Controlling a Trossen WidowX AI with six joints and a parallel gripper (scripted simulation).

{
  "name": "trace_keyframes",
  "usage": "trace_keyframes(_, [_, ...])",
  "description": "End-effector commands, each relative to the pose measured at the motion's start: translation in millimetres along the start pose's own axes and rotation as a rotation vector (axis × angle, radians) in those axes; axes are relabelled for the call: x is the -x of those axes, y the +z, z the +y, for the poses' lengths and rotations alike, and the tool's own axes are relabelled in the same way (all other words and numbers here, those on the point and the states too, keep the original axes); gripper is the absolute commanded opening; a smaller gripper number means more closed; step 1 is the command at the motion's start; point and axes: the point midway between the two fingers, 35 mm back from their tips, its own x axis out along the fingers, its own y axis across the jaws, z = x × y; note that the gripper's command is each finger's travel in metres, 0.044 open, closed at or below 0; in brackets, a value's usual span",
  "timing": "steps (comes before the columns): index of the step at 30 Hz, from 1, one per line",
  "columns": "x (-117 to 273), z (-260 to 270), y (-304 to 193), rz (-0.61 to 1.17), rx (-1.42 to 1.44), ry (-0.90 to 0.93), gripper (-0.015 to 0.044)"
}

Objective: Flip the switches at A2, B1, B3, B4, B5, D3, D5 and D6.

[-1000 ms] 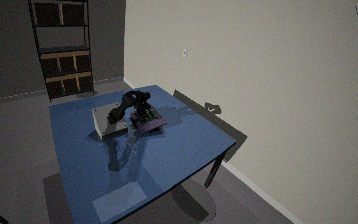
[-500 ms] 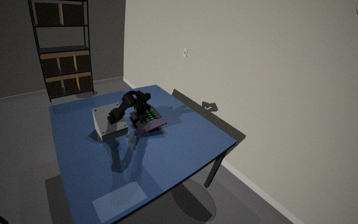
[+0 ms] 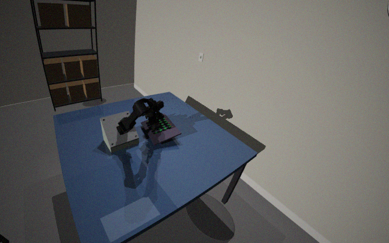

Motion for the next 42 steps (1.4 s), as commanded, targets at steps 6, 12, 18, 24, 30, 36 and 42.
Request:
trace_keyframes(6, [-1,0,0,-0.002,0.002,-0.003,0.0000])
trace_keyframes(12, [-2,0,0,-0.003,0.002,-0.003,0.0000])
trace_keyframes(18, [-3,0,1,-0.003,0.002,-0.003,0.0000])
trace_keyframes(24, [-4,0,1,-0.003,0.002,-0.003,0.0000])
trace_keyframes(30, [-5,0,1,-0.003,0.002,-0.003,0.0000])
trace_keyframes(36, [-5,0,1,-0.003,0.002,-0.003,0.0000])
trace_keyframes(42, [51,1,-1,-0.022,0.002,0.002,0.0000])
